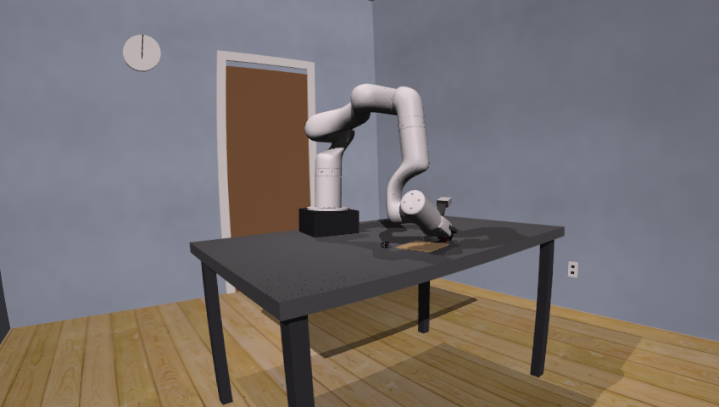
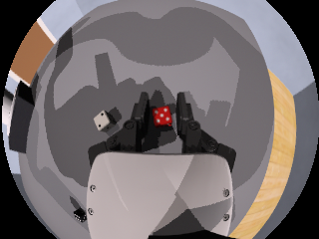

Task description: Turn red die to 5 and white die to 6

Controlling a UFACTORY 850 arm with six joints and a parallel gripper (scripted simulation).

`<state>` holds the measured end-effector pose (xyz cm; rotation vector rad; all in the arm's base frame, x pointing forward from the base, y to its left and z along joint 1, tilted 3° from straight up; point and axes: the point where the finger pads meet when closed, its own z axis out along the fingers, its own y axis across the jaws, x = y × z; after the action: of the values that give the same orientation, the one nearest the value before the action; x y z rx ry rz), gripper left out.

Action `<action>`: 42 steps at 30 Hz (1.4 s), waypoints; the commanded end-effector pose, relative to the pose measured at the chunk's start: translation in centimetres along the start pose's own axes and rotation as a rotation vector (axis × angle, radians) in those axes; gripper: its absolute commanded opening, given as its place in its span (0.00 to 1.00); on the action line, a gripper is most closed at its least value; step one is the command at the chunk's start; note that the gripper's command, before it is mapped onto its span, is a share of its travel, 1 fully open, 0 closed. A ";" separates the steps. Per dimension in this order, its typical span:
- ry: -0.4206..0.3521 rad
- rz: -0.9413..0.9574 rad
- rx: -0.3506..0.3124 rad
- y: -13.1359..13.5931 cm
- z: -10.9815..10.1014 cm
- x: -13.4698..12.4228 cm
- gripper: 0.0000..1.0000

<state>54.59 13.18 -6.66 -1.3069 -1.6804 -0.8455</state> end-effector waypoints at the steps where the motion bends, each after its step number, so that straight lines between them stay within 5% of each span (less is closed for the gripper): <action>1: 0.000 -0.002 -0.001 0.1 -0.1 0.1 0.36; 42: 0.000 -0.002 -0.001 0.1 -1.4 0.1 0.36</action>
<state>54.80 12.32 -6.24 -1.3072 -1.6806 -0.8459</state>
